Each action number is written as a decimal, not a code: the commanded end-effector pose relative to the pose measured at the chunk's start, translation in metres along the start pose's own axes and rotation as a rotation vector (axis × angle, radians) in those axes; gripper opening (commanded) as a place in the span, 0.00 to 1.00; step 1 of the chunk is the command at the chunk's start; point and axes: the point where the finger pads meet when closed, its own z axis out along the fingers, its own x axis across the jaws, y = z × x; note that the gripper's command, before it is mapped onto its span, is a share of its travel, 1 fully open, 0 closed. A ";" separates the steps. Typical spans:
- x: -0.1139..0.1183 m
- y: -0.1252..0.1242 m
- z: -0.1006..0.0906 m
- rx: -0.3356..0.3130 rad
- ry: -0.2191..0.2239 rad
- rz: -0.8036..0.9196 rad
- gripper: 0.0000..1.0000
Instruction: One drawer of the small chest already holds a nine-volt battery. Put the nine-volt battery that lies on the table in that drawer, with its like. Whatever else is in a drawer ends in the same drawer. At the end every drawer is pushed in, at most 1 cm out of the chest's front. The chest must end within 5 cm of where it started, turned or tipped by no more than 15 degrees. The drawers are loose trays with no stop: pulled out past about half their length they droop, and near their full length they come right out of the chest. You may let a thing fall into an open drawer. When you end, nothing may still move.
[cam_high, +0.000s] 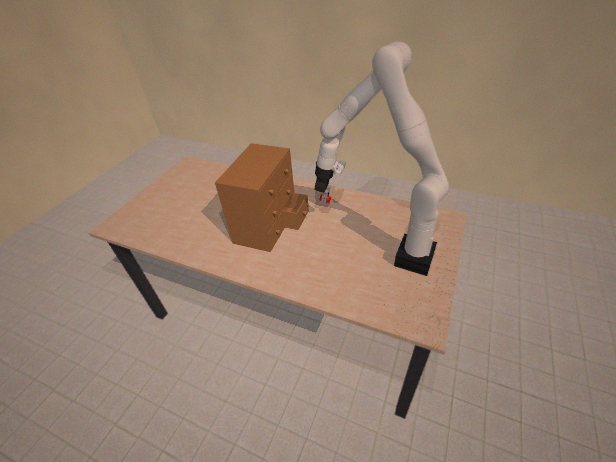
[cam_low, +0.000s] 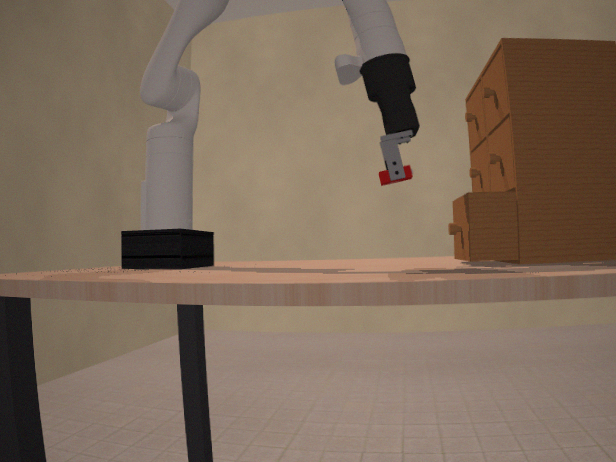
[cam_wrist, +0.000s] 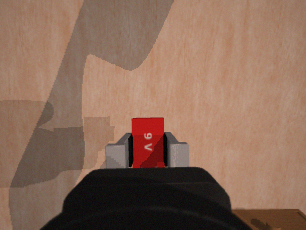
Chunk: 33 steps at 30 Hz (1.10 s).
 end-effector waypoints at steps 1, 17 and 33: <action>-0.004 -0.006 -0.004 -0.041 -0.003 0.011 0.51; -0.004 -0.009 -0.003 -0.323 -0.007 0.010 0.51; -0.004 -0.011 -0.004 -0.553 -0.005 0.008 0.51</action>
